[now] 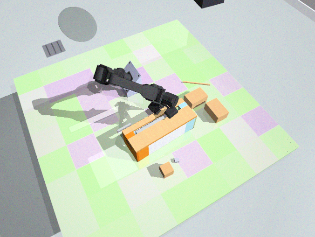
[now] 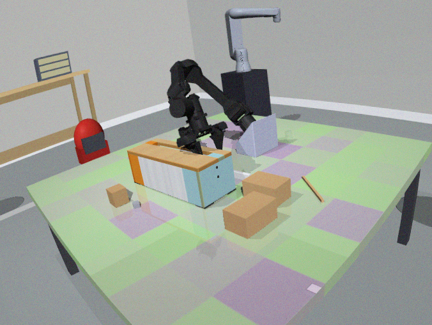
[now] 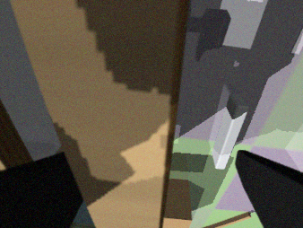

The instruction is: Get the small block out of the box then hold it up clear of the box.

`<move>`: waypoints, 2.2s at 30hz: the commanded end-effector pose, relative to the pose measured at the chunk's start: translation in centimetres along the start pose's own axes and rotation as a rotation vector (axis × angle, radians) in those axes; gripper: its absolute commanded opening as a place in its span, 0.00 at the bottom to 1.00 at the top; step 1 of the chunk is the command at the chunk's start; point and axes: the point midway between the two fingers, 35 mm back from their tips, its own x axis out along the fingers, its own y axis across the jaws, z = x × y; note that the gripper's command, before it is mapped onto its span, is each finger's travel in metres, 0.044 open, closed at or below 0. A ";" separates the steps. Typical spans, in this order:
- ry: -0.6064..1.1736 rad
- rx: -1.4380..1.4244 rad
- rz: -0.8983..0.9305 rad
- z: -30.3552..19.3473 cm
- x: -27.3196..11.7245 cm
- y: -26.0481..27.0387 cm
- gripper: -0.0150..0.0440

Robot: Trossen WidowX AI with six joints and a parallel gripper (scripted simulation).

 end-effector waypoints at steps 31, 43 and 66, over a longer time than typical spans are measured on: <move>0.008 -0.008 -0.001 -4.3 -4.8 0.0 0.93; 0.006 -0.020 0.007 -4.5 -4.3 0.1 0.93; -0.254 -2.013 -0.067 -6.7 -4.1 -2.2 0.74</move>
